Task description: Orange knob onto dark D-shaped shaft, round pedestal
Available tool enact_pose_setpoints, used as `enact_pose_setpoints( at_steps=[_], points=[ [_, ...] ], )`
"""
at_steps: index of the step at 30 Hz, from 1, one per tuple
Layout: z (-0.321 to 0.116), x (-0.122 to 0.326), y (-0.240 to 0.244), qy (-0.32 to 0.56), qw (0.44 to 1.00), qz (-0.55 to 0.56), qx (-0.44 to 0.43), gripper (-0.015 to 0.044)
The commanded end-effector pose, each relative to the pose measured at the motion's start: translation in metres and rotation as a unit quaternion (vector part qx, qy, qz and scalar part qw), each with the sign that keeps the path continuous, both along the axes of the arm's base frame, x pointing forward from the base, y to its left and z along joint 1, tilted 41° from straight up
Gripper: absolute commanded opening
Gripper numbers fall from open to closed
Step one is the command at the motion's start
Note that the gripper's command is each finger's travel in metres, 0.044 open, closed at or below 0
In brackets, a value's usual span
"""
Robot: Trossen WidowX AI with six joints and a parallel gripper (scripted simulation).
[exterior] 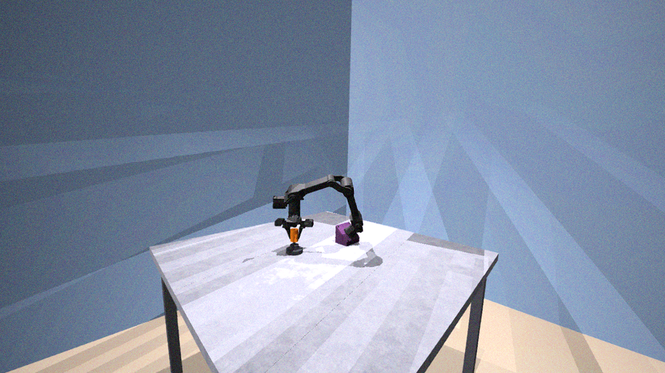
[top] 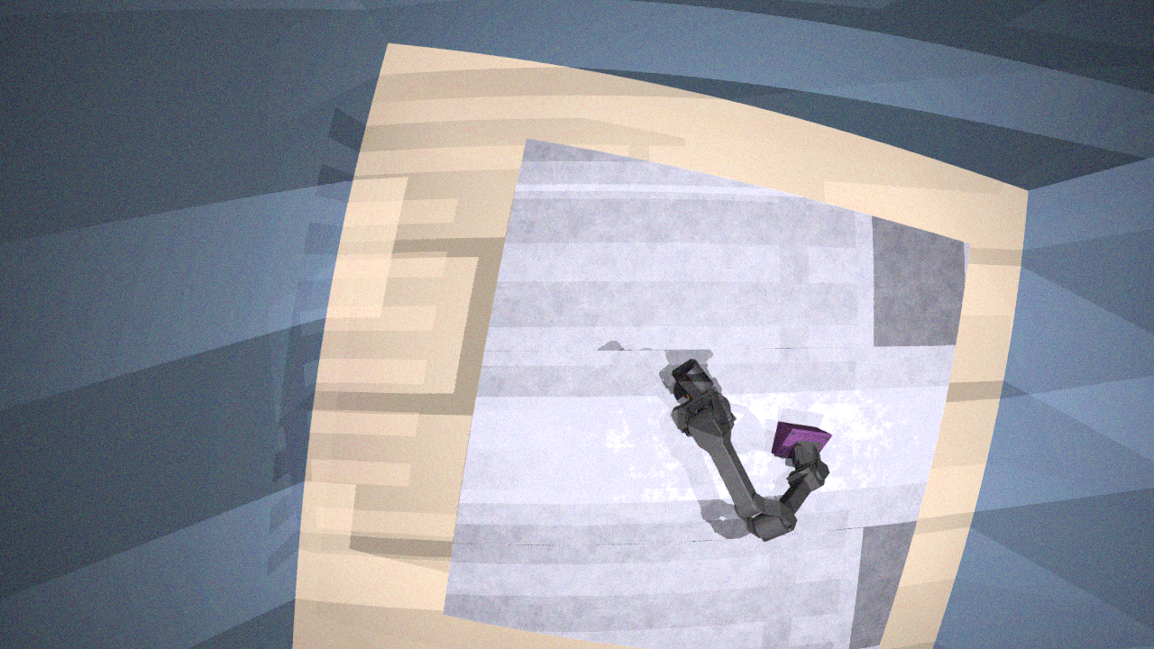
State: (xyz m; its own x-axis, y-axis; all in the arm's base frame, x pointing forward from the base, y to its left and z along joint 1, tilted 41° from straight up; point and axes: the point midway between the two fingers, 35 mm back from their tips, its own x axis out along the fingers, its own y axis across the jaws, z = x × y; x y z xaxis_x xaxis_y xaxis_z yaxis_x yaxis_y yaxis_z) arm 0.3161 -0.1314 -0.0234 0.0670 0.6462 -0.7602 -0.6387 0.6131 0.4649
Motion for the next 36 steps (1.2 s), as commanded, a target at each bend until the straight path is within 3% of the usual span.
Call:
enact_pose_setpoints(
  at_steps=[1, 8, 15, 36],
  points=[
    [0.0001, 0.0013, 0.0013, -0.002, 1.000, 0.001, 0.000, 0.0000],
    [0.0037, 0.0008, -0.0024, -0.005, 1.000, 0.005, 0.000, 0.0000],
    [0.0015, -0.0002, -0.0028, -0.070, 0.994, 0.080, -0.007, 0.0000],
    [0.0006, 0.0012, 0.0013, -0.070, 0.994, 0.080, -0.007, 0.0000]
  ],
)
